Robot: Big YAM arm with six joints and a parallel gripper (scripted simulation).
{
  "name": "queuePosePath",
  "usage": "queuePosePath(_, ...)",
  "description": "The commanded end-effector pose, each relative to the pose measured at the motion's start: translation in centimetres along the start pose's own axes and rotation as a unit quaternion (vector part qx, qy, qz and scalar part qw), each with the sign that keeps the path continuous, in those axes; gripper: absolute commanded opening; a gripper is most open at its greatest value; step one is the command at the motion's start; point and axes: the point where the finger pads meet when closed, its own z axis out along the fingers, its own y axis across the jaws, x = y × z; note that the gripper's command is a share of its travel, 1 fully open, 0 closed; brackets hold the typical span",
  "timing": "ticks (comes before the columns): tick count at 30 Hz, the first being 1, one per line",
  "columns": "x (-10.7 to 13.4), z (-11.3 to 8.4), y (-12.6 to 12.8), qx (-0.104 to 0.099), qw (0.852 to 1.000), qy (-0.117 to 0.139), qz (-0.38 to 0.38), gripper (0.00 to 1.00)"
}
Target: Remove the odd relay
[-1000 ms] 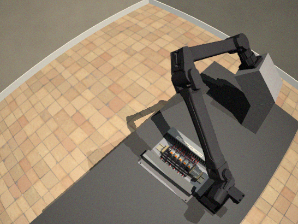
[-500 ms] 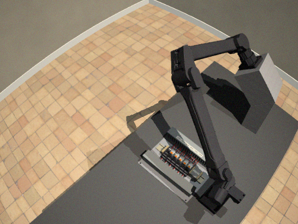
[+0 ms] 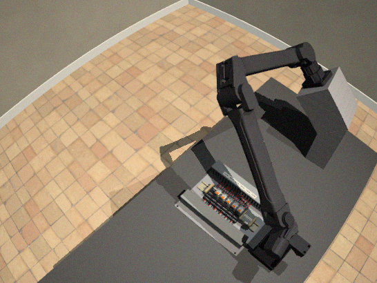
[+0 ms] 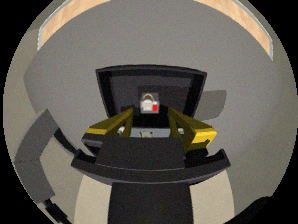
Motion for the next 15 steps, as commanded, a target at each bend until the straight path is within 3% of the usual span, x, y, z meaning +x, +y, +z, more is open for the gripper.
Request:
queuePosePath(1,-0.94,-3.35,-1.78,0.027,1.0,-0.005,-0.005,0.59)
queuePosePath(15,-0.96,-3.49,-1.55,0.026,1.0,-0.005,-0.006,0.59)
